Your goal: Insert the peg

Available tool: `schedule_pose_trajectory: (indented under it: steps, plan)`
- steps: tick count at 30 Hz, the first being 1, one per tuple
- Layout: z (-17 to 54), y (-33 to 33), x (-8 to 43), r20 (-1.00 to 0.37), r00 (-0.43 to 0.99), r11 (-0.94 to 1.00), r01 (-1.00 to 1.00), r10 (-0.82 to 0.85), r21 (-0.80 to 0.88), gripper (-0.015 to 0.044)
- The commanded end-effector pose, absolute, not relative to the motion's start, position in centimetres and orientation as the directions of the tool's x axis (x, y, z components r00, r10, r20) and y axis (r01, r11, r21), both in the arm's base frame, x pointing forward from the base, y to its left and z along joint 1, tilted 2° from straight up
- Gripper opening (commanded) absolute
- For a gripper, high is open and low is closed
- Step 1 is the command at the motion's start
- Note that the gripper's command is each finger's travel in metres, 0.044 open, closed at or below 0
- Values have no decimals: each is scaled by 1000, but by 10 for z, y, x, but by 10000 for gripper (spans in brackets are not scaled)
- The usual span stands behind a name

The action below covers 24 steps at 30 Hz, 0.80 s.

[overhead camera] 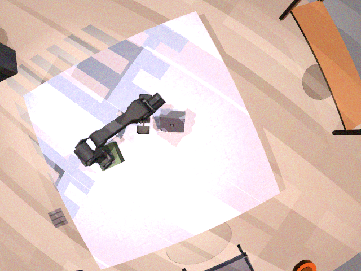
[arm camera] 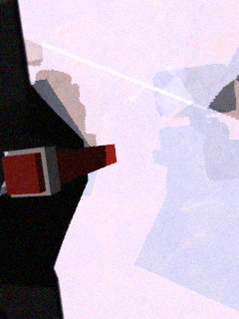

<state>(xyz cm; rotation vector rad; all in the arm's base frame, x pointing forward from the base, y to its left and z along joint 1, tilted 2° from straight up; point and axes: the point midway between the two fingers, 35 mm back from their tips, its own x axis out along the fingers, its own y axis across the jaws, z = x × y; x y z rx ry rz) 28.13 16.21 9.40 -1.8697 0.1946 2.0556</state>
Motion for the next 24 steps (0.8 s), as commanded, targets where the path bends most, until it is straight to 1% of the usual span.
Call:
schedule_pose_trajectory:
  steps: [1,24]
  plan:
    - [94,159,283,-980,-74,-911,-386,184,-142,0]
    - [93,139,296,-957,-98,-814,-555,271,-173,0]
